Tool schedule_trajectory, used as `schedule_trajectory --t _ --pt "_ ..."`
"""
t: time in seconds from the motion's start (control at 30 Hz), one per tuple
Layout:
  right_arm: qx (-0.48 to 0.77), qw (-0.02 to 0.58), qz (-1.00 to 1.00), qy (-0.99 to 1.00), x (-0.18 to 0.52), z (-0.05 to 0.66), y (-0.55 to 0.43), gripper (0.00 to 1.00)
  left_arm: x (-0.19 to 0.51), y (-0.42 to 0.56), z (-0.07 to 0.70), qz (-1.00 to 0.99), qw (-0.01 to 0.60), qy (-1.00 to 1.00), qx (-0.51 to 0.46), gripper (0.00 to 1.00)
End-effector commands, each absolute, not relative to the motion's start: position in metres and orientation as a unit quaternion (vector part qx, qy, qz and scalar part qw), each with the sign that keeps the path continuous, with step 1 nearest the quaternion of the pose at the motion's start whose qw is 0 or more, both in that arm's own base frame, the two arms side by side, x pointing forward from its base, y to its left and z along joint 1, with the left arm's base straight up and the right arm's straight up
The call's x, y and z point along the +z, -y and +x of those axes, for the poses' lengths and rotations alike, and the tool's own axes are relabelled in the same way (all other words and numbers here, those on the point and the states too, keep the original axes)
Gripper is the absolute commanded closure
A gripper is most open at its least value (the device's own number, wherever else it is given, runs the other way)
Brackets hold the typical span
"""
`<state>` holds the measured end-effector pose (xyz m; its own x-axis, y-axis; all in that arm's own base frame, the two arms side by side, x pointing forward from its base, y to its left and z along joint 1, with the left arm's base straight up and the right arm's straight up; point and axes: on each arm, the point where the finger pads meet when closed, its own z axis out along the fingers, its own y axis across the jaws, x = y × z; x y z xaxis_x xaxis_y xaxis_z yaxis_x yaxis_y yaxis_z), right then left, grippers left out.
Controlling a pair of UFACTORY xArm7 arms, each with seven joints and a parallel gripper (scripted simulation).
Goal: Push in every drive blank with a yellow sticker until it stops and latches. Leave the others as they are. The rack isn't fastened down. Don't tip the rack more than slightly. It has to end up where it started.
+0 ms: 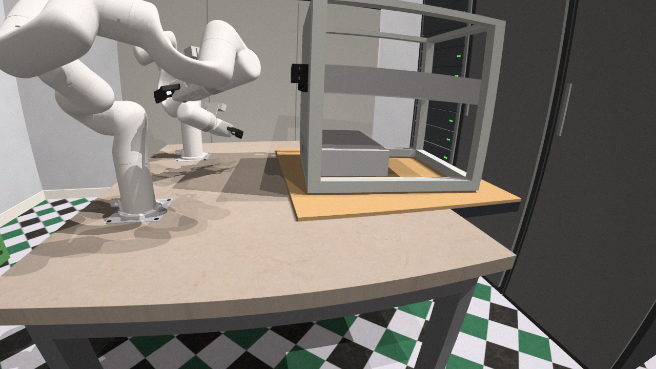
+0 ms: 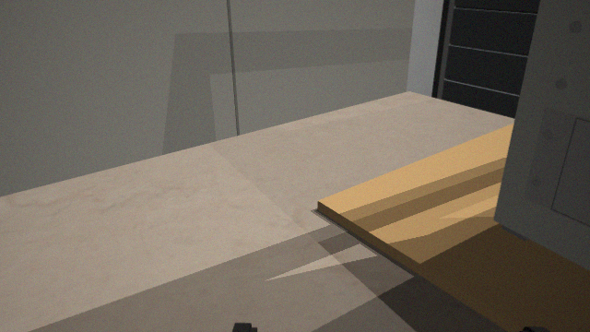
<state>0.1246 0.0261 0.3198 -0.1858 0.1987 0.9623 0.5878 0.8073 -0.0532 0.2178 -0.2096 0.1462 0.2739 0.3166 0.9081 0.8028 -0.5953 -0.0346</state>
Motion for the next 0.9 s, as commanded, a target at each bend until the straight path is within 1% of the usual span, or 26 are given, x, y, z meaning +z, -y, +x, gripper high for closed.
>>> schedule_trajectory --t 0.0,0.27,0.6,0.87 --pt "-0.167 0.581 -0.262 0.752 0.32 0.125 -0.026 0.0 0.147 0.21 0.218 -0.756 0.255 0.371 -0.475 0.0" --pt "-0.167 0.581 -0.262 0.752 0.32 0.125 -0.026 0.0 0.147 0.209 0.22 -0.756 0.258 0.373 -0.471 0.0" --pt "-0.167 0.581 -0.262 0.752 0.32 0.125 -0.026 0.0 0.152 0.196 0.236 -0.758 0.279 0.388 -0.443 0.0" --pt "-0.167 0.581 -0.262 0.752 0.32 0.125 -0.026 0.0 0.162 0.162 0.269 -0.762 0.318 0.42 -0.376 0.0"
